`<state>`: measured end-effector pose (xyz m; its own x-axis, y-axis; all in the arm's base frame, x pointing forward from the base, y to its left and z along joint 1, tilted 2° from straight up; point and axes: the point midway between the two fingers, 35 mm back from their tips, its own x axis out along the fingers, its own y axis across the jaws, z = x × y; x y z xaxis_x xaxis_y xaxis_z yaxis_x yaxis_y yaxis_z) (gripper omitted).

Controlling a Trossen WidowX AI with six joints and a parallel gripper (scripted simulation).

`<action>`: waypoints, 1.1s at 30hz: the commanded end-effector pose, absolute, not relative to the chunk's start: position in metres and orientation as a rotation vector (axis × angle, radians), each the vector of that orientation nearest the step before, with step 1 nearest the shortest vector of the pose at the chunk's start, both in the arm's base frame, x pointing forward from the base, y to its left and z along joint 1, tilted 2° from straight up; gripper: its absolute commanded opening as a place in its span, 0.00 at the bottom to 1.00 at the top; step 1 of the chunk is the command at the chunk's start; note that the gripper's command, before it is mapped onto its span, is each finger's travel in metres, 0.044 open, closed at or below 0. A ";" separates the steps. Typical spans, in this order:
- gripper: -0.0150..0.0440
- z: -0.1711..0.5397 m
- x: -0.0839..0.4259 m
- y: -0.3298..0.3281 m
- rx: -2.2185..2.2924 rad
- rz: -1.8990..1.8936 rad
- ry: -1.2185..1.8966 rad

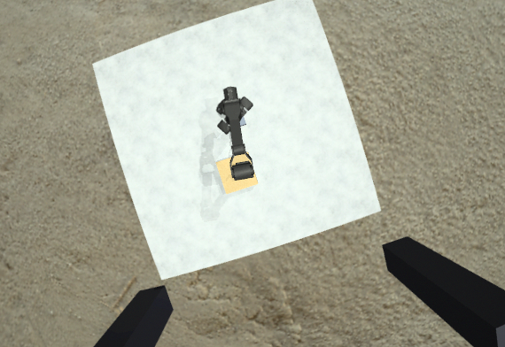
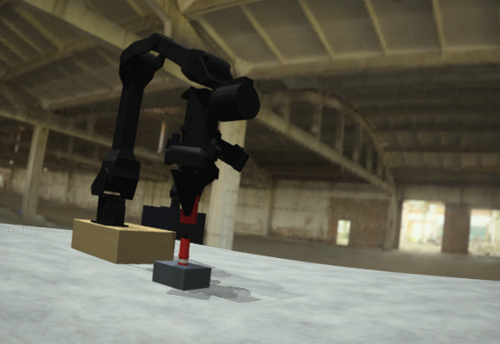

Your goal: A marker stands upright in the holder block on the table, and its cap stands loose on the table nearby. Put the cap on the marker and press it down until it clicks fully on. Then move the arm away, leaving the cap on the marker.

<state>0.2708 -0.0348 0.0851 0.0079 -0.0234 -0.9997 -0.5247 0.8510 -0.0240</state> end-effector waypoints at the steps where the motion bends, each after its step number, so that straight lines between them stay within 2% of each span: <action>1: 0.25 0.084 0.271 -0.037 -0.461 0.415 1.523; 33: 0.25 0.039 0.272 -0.038 -0.461 0.415 1.523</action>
<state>0.2722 -0.0373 0.0530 0.0231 -0.0260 -0.9994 -0.5254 0.8502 -0.0343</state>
